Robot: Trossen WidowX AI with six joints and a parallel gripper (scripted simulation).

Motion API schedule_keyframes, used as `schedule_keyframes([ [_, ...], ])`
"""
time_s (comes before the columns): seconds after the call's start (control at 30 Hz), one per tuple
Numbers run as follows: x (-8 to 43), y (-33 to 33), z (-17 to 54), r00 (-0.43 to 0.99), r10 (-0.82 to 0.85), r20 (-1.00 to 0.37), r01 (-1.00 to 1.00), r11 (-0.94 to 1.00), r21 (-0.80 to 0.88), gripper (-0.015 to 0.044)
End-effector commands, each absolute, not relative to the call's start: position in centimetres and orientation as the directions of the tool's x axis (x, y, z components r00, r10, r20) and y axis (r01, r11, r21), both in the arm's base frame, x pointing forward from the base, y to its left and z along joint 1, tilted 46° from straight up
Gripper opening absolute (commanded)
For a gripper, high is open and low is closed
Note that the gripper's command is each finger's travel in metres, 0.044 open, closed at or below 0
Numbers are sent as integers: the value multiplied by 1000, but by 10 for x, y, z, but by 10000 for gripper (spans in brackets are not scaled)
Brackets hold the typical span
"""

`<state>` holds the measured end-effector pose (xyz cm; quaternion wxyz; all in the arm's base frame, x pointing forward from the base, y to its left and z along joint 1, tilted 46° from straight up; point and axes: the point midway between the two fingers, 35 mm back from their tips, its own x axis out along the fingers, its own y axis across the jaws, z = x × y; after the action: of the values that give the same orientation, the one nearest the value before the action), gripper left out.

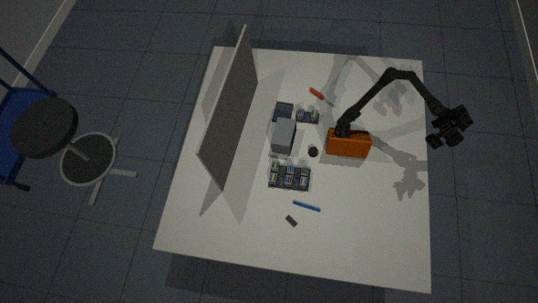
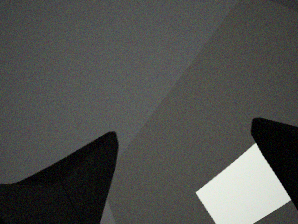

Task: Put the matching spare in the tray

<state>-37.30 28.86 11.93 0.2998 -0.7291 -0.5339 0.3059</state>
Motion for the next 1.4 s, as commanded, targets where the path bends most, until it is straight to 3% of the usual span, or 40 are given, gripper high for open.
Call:
schedule_keyframes([
  [0.0, -373, 289, 119, 243, 962, -126, 595, -250, -764, 426],
  [0.23, -367, 297, 120, 255, 957, -137, 587, -266, -765, 440],
  [0.53, -270, 391, 117, 469, 853, -230, 391, -434, -811, 440],
  [0.9, -105, 459, 107, 717, 606, -345, 27, -518, -855, 440],
  [1.37, 97, 446, 92, 860, 206, -466, -395, -309, -865, 440],
])
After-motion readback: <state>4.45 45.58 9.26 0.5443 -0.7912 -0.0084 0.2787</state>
